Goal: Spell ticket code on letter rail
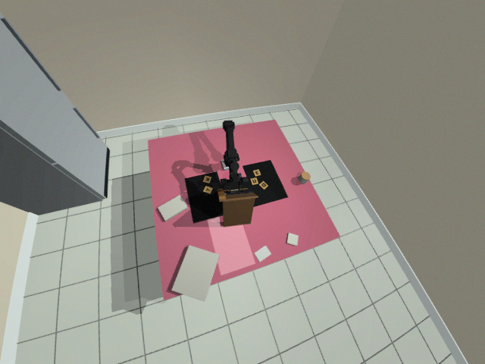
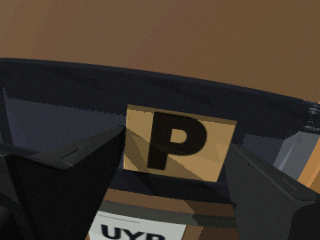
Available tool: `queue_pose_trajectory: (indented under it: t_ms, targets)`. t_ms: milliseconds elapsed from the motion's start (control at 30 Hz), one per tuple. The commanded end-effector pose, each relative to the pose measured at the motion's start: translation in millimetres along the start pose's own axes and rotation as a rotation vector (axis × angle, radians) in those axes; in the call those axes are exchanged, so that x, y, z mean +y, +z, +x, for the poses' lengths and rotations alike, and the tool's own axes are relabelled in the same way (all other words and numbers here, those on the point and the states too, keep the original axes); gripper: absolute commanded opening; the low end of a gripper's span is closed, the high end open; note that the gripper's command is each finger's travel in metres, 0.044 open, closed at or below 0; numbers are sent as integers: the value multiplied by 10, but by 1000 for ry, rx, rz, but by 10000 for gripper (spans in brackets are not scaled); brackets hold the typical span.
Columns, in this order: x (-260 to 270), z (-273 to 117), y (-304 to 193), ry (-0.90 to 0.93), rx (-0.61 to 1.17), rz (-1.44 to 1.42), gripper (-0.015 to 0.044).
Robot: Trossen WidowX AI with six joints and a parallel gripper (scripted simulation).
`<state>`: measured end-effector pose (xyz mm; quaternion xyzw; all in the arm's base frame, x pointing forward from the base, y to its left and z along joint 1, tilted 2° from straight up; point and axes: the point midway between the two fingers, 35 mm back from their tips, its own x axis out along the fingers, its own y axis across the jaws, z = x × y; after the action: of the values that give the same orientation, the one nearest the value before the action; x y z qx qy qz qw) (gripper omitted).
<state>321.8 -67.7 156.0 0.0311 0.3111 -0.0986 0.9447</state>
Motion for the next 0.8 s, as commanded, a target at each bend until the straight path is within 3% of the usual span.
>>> queue_pose_trajectory:
  t_ms: [0, 767]
  targets:
    - [-19, -3, 6, 4, -3, -3, 0]
    - [-135, -2, 6, 3, -3, -4, 0]
